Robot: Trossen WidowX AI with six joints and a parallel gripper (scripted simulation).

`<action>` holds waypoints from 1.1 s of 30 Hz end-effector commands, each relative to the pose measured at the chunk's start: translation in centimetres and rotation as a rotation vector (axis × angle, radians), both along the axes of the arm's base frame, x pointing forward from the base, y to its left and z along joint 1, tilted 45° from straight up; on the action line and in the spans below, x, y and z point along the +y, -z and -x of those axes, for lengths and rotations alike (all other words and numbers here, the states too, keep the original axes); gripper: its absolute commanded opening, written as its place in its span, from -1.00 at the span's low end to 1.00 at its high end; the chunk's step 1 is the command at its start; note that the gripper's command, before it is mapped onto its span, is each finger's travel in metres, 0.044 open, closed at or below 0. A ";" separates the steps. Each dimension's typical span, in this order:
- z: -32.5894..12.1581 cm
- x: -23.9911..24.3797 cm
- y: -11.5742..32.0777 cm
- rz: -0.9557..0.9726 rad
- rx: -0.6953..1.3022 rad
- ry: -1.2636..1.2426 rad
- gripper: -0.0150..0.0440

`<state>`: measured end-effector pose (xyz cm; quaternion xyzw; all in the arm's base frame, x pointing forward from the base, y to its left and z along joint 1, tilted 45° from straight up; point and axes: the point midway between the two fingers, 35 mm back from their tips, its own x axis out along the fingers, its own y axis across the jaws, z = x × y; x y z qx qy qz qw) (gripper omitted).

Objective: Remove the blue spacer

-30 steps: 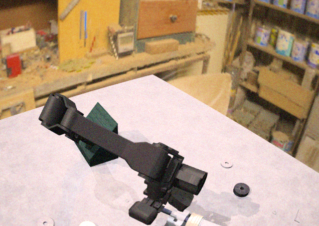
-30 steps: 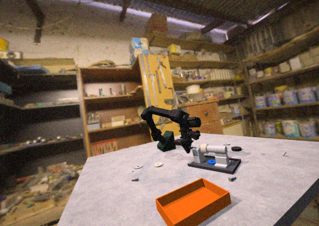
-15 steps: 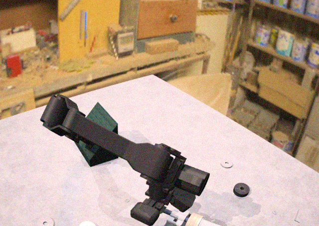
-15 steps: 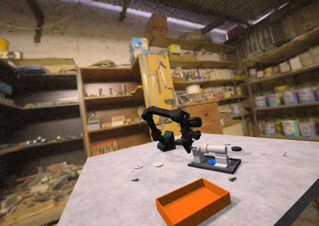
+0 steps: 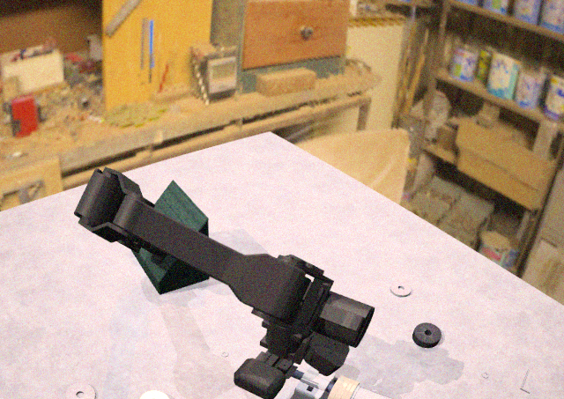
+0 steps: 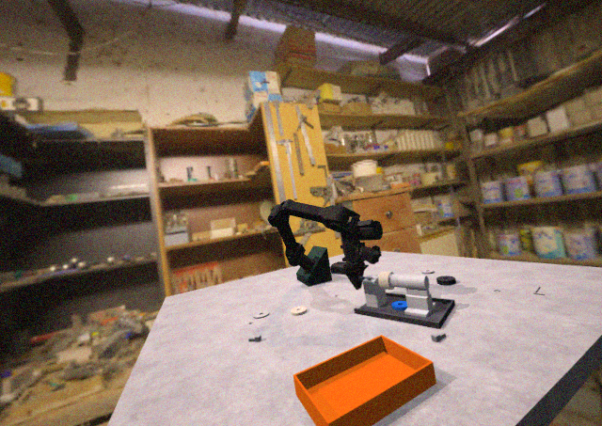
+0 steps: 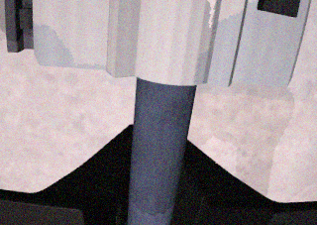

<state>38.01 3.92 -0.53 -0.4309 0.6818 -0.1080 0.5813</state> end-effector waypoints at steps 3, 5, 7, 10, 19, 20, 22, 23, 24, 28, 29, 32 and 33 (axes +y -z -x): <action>-0.4 0.3 0.1 -0.010 -0.007 -0.001 -0.49; -0.5 0.3 0.1 -0.010 -0.007 -0.001 -0.49; -0.5 0.3 0.1 -0.010 -0.007 -0.001 -0.49; -0.6 0.4 0.2 -0.010 -0.007 -0.001 -0.49; -0.9 0.5 0.3 -0.010 -0.007 -0.001 -0.49; -0.9 0.5 0.3 -0.010 -0.007 -0.001 -0.49; -1.0 0.5 0.3 -0.010 -0.007 -0.001 -0.49; -1.0 0.5 0.3 -0.010 -0.007 -0.001 -0.49; -1.0 0.5 0.3 -0.010 -0.007 -0.001 -0.49; -1.2 0.6 0.3 -0.010 -0.007 -0.001 -0.49; -1.2 0.6 0.4 -0.010 -0.007 -0.001 -0.49; -1.3 0.6 0.4 -0.010 -0.007 -0.001 -0.49; -1.3 0.6 0.4 -0.010 -0.007 -0.001 -0.49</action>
